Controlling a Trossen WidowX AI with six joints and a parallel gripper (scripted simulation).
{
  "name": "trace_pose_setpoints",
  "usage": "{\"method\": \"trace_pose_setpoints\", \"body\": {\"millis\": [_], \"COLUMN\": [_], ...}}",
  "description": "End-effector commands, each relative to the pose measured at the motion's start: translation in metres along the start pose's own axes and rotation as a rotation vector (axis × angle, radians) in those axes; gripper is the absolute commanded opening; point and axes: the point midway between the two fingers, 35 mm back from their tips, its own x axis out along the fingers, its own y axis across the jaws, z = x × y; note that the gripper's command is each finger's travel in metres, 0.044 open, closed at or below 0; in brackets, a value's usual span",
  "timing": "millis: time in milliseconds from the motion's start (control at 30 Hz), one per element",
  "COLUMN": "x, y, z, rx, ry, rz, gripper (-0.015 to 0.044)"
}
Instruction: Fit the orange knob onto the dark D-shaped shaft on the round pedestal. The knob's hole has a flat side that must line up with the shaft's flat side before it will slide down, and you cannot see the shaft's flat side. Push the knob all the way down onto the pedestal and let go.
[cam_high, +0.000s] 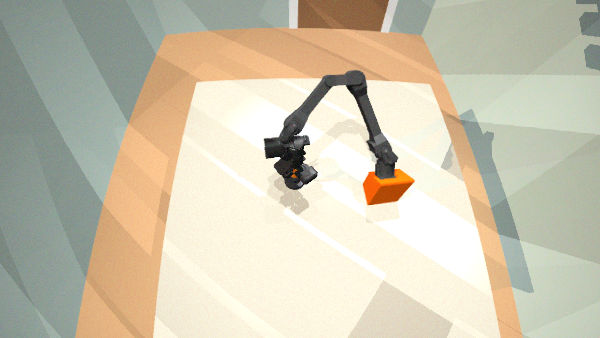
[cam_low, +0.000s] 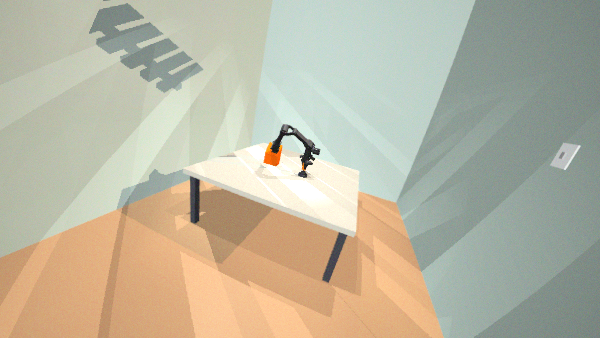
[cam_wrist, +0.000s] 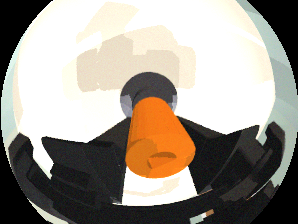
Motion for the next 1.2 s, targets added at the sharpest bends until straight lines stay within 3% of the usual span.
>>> {"method": "trace_pose_setpoints", "body": {"millis": [0,1167], "x": [-0.0021,0.0002], "y": [0.0007,-0.0002], "z": [0.0005,0.0007], "rx": [-0.025,-0.025], "ry": [-0.006,-0.006], "rz": [-0.006,-0.007], "gripper": [0.0000,0.0000]}}
